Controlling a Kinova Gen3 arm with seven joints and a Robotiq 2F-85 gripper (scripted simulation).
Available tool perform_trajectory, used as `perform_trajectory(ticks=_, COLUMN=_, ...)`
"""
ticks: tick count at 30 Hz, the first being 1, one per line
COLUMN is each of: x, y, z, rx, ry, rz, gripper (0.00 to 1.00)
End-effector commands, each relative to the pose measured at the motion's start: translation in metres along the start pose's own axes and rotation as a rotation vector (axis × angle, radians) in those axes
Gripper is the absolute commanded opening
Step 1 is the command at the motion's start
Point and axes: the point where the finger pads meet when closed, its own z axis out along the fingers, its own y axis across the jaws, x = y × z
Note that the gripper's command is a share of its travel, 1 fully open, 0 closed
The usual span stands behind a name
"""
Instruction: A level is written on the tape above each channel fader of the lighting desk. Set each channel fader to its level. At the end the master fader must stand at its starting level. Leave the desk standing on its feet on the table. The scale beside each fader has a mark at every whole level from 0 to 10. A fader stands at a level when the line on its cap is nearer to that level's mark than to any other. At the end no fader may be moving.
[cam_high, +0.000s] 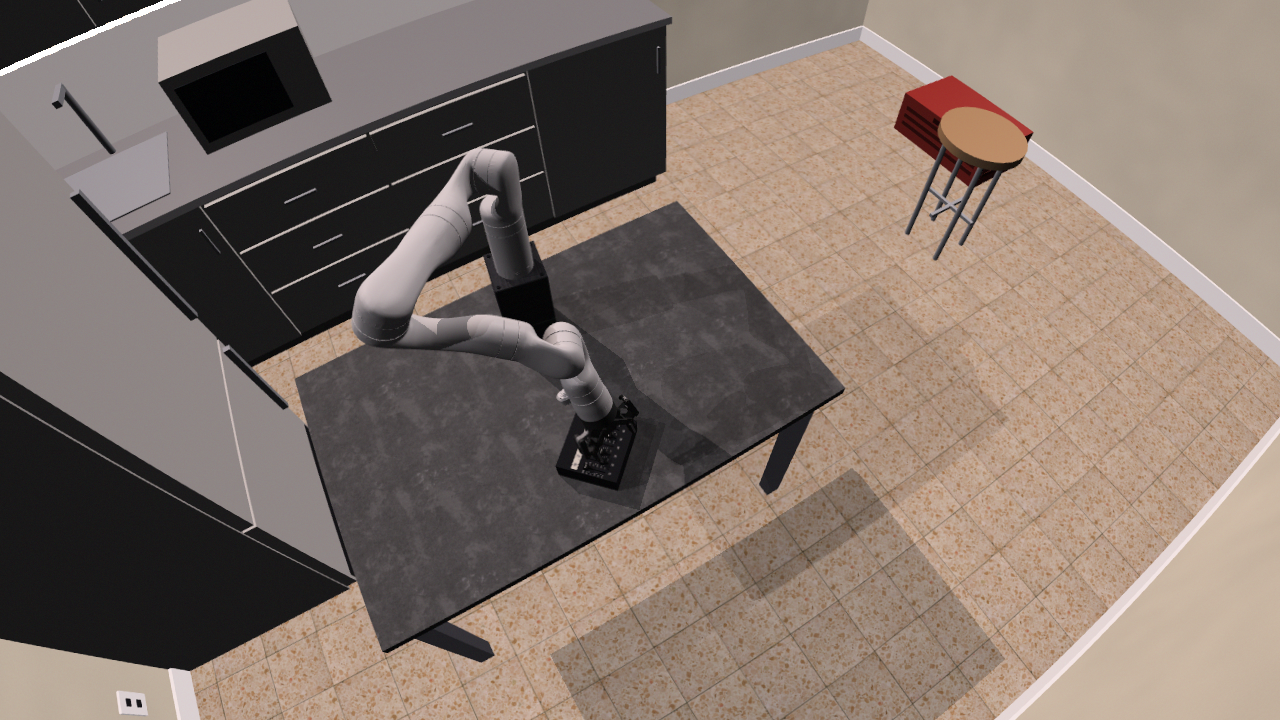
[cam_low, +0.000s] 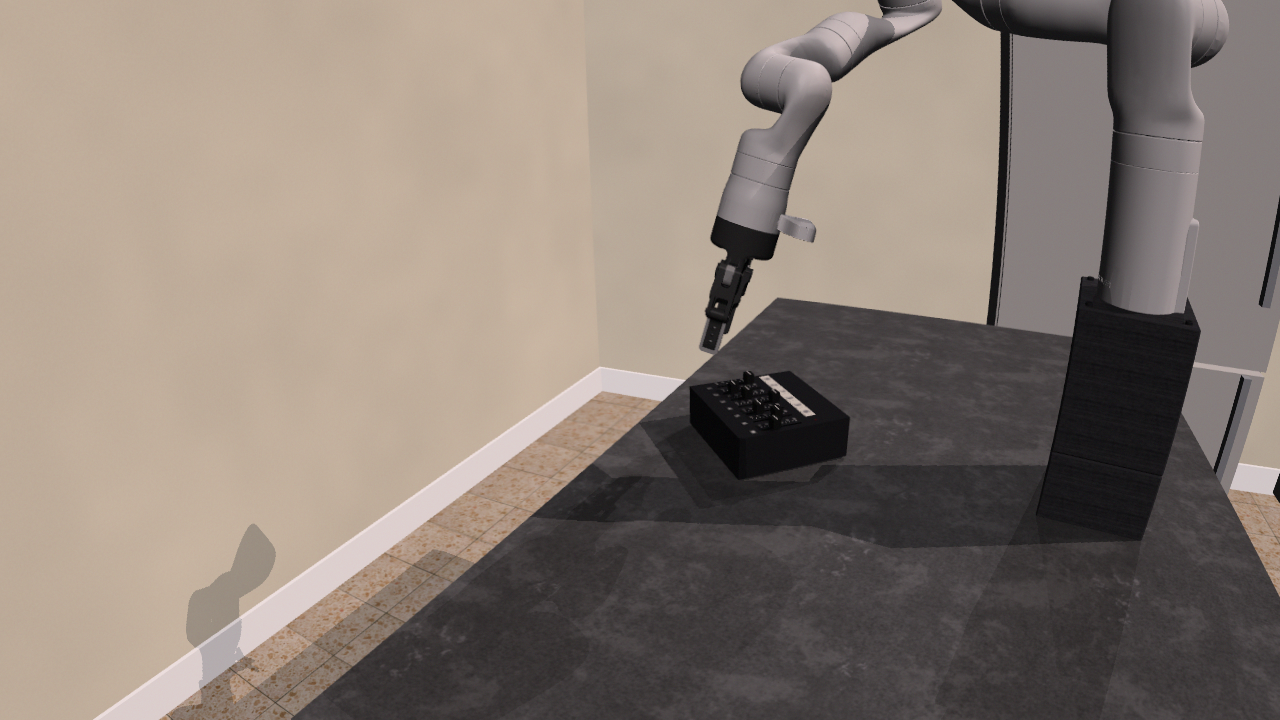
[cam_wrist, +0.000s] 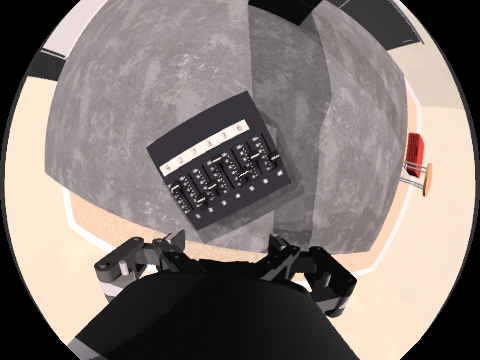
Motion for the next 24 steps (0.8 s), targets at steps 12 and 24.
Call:
perform_trajectory(ticks=12, x=-0.002, y=0.005, z=0.009, rx=-0.027, ry=-0.033, rz=-0.300, gripper=1.00)
perform_trajectory(ticks=24, x=-0.003, y=0.008, z=0.013, rx=-0.036, ry=-0.053, rz=-0.457, gripper=1.00)
